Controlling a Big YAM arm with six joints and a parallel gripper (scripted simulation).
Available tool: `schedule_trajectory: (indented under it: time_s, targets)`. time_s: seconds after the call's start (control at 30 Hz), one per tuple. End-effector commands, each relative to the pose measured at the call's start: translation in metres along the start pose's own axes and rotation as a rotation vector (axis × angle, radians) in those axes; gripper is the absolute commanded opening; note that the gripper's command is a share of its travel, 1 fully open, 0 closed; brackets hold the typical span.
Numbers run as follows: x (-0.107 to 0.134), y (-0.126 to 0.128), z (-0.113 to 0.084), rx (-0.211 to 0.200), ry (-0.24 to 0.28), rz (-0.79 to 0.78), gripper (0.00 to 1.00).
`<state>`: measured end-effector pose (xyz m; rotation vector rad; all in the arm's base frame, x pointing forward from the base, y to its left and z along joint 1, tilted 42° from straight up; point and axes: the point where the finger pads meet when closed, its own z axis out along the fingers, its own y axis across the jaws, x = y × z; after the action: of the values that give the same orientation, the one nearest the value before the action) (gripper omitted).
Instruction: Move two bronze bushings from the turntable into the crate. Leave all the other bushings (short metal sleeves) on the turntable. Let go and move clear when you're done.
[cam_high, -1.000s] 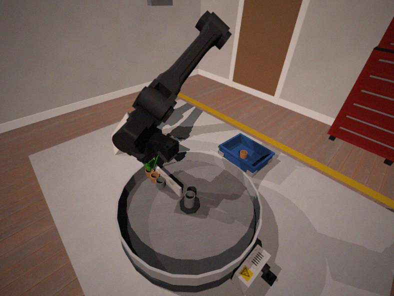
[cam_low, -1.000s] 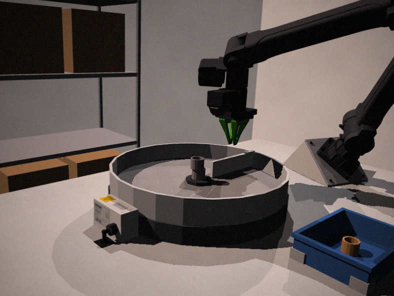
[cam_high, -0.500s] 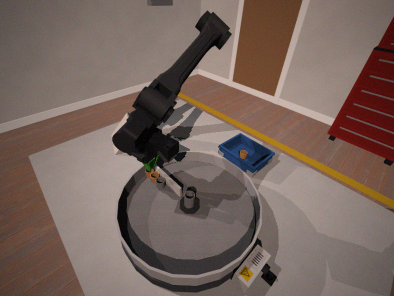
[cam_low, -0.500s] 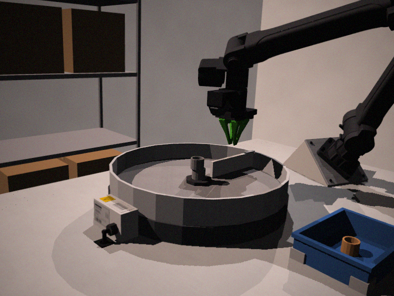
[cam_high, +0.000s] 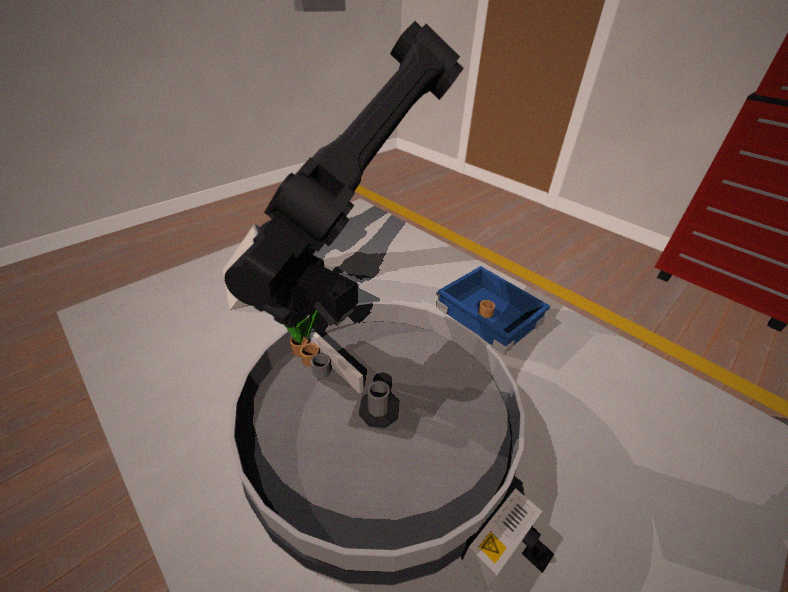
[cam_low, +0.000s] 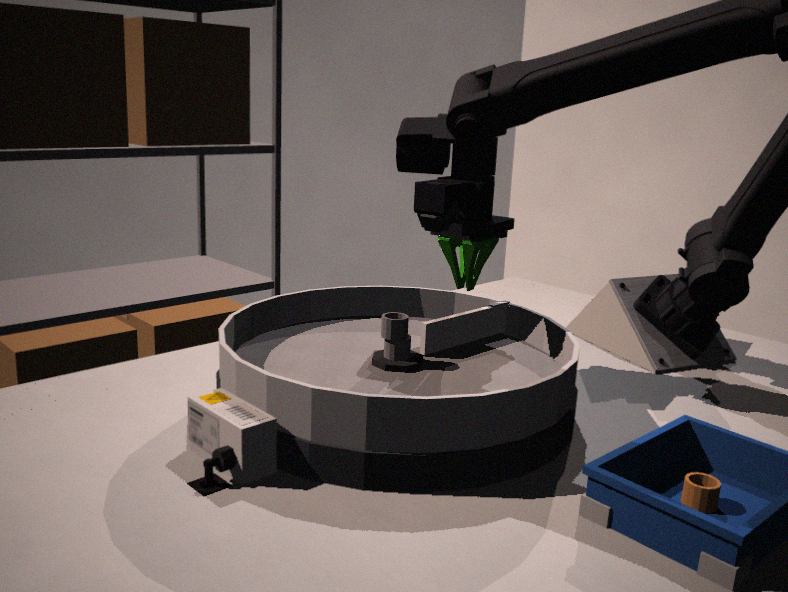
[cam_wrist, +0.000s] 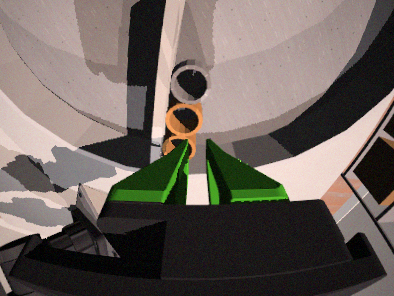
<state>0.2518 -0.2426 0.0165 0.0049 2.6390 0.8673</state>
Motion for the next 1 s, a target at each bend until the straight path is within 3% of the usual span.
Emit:
schedule_trajectory:
  time_s: [0.0,0.97]
  targets:
    - [-0.0038,0.0047,-0.0038,0.013,-0.006,-0.003,0.13]
    - [-0.0059,0.0036,0.0059,0.015,-0.005,-0.012,0.13]
